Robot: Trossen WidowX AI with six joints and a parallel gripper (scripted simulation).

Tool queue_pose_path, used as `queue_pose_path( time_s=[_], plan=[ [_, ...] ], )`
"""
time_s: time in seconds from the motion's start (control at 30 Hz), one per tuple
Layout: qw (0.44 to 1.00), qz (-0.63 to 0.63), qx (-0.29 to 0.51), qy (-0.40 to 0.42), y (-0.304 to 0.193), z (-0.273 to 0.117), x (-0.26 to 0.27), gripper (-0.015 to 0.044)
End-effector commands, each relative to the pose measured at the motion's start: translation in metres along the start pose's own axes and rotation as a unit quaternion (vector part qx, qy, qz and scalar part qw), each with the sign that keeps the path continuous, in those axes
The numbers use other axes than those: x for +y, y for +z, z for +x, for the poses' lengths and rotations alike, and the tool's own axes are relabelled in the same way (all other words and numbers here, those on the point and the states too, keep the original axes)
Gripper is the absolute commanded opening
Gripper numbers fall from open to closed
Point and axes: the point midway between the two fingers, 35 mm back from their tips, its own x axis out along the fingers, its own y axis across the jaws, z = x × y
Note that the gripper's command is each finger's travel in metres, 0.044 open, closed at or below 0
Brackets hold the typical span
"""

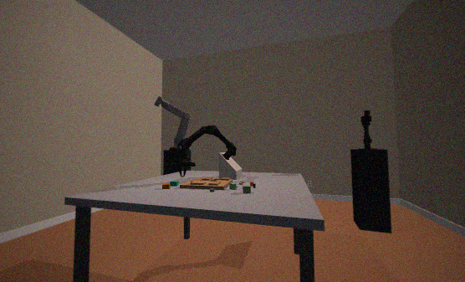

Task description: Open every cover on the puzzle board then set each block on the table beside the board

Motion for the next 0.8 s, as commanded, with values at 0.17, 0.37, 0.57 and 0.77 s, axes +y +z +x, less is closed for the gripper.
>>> queue_pose_path(
  time_s=[0.17, 0.37, 0.57, 0.77],
  plan=[
    [1.000, 0.004, -0.003, 0.005, 0.000, 0.016, 0.004, 0.0080],
    [1.000, 0.004, -0.004, 0.005, 0.000, 0.026, 0.005, 0.0080],
    [1.000, 0.004, -0.004, 0.006, 0.000, 0.036, 0.006, 0.0080],
    [1.000, 0.004, -0.005, 0.006, 0.000, 0.045, 0.008, 0.0080]
  ],
)
